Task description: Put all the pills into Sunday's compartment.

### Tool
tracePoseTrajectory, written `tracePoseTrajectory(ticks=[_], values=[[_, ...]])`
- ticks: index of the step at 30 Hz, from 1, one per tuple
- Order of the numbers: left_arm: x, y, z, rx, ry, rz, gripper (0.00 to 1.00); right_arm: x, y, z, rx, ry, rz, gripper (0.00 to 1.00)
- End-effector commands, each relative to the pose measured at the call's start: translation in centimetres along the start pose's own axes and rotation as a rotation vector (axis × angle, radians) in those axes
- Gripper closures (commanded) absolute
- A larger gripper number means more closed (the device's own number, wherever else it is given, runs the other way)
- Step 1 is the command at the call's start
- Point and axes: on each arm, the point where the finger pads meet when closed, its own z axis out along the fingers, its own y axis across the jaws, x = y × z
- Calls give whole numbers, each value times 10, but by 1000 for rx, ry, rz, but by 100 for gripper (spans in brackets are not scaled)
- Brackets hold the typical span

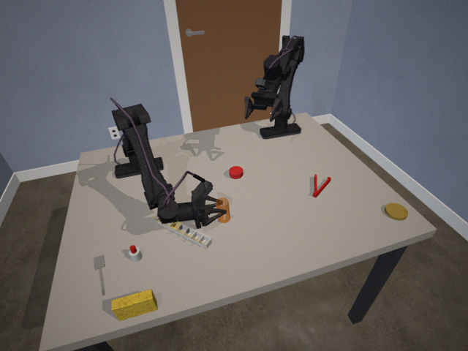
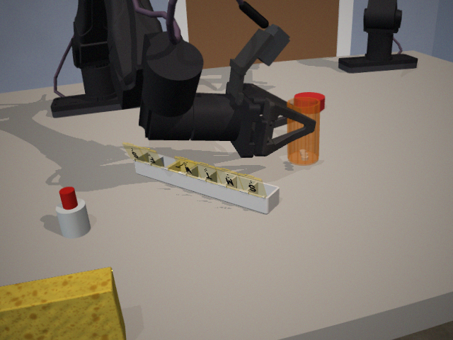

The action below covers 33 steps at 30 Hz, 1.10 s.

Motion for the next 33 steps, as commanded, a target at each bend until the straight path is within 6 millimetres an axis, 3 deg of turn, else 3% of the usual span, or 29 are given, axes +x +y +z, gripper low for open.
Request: tracePoseTrajectory(ticks=[1,8,19,23,33], values=[[-13,-1,24,-12,-71,-5,0,-2,-6,-11,-48,23,-6,64],[5,-6,47,1,-17,-1,0,-6,-14,-16,-42,27,-14,64],[4,-5,45,3,-23,3,0,-18,-30,-14,42,31,-15,64],[4,-5,45,3,-23,3,0,-19,-37,-16,183,29,103,64],[4,-5,45,3,-23,3,0,-7,-28,-20,433,39,375,64]])
